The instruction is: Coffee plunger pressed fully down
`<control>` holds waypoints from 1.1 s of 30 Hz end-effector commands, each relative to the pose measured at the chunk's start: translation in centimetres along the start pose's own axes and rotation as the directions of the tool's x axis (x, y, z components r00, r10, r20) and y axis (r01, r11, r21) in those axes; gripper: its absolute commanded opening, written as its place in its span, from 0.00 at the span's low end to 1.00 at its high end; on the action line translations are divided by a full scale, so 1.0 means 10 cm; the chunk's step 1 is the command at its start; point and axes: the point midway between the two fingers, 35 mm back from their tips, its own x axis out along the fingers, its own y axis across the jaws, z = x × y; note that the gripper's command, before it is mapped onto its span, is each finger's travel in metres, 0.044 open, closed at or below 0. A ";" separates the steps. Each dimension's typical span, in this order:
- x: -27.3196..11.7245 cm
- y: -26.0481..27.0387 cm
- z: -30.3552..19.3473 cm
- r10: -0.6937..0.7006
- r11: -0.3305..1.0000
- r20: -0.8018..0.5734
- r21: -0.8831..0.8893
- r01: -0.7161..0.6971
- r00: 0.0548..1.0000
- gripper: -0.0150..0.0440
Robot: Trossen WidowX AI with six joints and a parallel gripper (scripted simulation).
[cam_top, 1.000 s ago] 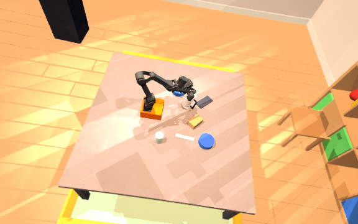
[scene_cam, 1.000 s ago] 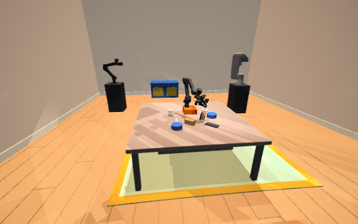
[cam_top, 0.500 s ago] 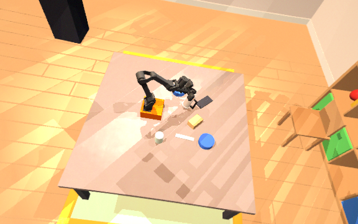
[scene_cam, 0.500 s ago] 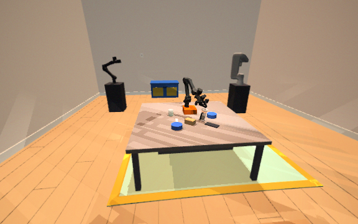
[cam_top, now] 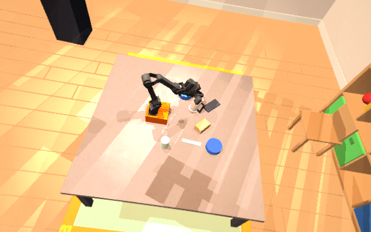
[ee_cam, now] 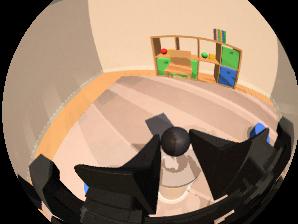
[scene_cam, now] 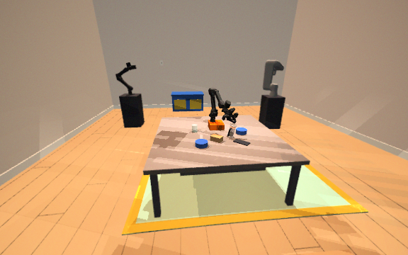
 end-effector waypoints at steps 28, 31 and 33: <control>0.03 0.00 0.01 0.000 1.000 -0.005 0.001 0.000 1.000 0.46; 0.03 0.00 0.01 0.000 1.000 -0.005 0.001 0.000 1.000 0.59; 0.03 0.00 0.01 0.000 1.000 -0.005 0.001 0.000 1.000 0.68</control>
